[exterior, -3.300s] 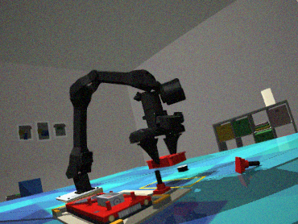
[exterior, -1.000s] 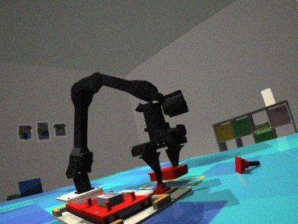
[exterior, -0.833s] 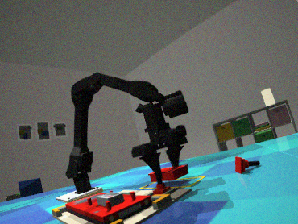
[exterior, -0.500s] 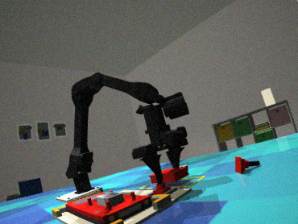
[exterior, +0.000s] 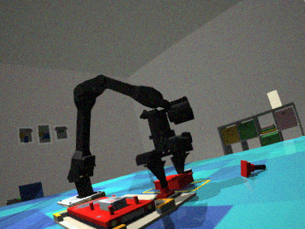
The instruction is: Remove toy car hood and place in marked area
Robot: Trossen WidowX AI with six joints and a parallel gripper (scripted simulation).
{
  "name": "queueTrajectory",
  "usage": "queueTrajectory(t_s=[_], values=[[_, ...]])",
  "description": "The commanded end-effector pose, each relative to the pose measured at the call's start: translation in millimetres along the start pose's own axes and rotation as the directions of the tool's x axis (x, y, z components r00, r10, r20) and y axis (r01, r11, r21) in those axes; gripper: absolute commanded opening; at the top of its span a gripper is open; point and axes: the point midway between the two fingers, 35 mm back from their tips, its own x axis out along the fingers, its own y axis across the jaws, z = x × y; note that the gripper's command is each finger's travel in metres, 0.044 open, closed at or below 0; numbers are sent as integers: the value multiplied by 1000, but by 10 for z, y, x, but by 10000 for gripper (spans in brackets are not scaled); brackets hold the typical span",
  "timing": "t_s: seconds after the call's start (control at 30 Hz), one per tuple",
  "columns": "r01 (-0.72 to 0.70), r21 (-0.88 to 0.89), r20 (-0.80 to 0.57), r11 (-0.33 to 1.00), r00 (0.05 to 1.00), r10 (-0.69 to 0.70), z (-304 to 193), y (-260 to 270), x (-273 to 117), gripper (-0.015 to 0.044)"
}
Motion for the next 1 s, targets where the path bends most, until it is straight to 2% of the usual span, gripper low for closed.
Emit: queueTrajectory(t_s=[0.0, 0.23, 0.77, 0.8, 0.97], values=[[-2, -5, -6, 1000, 1000, 2, -14, 0, 35, 0], [-2, -5, -6, 1000, 1000, 2, -15, -1, 62, 0], [0, 1, 0, 1000, 1000, 0, -2, -1, 38, 420], [0, 1, 0, 1000, 1000, 0, -2, -1, 38, 440], [0, 1, -4, 1000, 1000, 0, 19, 9, -164, 440]])
